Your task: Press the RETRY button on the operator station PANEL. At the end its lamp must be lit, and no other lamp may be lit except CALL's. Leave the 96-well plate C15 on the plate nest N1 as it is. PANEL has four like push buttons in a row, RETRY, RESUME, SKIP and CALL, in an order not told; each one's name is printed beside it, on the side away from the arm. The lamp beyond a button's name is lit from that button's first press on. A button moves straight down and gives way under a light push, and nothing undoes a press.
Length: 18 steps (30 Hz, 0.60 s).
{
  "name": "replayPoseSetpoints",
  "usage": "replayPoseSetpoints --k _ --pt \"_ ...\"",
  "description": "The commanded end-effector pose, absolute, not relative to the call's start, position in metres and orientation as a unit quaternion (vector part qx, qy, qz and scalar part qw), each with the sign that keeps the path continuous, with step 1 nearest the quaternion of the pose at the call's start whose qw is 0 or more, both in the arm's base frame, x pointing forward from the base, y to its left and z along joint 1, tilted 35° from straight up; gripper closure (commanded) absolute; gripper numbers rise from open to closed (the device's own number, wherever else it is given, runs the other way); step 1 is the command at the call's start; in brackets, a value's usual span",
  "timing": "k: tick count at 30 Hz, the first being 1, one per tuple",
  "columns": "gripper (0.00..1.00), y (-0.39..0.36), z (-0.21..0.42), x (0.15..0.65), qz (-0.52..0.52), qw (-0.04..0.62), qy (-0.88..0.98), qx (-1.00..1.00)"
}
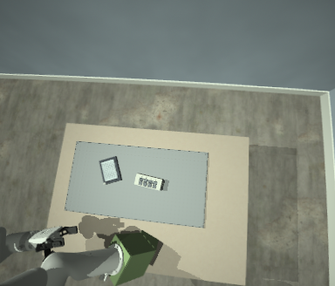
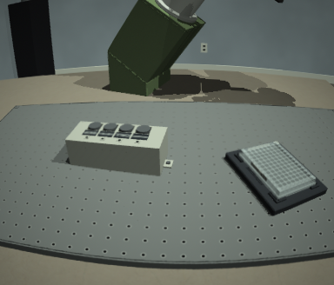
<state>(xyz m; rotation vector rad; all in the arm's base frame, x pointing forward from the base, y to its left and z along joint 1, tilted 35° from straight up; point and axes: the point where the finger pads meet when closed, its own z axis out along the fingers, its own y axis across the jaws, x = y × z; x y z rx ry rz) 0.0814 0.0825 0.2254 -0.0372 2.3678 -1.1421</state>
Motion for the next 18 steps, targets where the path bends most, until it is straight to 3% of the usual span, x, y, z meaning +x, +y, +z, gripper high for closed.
replayPoseSetpoints --k 1,17,18 --pt "0.00 0.0829 0.2257 0.0813 -0.420 0.253 0.872 -0.013" --pt "0.00 0.0829 0.2257 0.0813 -0.420 0.253 0.872 -0.013" --pt "1.00 0.0832 0.2217 0.0784 -0.421 0.240 0.875 -0.005"
